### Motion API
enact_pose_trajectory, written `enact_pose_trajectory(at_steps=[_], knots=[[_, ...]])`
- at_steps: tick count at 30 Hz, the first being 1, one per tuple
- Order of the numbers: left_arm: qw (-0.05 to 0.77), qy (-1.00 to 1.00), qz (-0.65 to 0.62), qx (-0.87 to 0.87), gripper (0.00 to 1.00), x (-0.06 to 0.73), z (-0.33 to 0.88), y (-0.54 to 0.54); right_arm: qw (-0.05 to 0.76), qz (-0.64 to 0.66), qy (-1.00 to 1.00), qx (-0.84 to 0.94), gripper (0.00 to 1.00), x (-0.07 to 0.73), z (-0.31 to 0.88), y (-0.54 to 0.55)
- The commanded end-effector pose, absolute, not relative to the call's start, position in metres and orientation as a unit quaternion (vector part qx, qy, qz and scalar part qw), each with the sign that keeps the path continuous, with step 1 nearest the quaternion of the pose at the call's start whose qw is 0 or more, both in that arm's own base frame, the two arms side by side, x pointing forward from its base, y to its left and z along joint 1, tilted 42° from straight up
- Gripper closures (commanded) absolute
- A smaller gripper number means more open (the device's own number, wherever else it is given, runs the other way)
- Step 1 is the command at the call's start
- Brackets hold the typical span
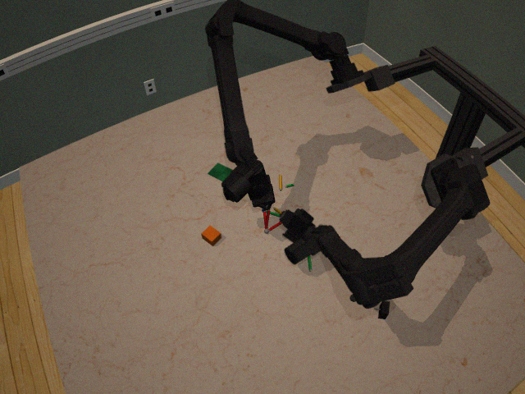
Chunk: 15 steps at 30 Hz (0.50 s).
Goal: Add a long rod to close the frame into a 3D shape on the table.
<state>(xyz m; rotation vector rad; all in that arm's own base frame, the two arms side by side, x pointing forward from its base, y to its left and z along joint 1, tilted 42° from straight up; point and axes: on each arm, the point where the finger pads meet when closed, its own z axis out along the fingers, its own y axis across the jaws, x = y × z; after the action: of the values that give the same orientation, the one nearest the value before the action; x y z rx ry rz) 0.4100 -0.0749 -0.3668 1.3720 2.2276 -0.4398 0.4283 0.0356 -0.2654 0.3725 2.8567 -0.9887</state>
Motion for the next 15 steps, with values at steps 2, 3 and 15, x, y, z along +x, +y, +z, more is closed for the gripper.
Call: enact_pose_trajectory(at_steps=[2,3,15], knots=[[0.244,0.813,-0.162,0.504,1.0,0.4107,-0.3653,-0.0766,0.062,-0.32,0.936,0.13,1.0,0.4198,-0.2689,0.0398],[0.244,0.813,-0.162,0.504,1.0,0.4107,-0.3653,-0.0766,0.062,-0.32,0.936,0.13,1.0,0.4198,-0.2689,0.0398],[0.244,0.813,-0.162,0.504,1.0,0.4107,-0.3653,-0.0766,0.062,-0.32,0.936,0.13,0.77,0.4198,-0.2689,0.0398]])
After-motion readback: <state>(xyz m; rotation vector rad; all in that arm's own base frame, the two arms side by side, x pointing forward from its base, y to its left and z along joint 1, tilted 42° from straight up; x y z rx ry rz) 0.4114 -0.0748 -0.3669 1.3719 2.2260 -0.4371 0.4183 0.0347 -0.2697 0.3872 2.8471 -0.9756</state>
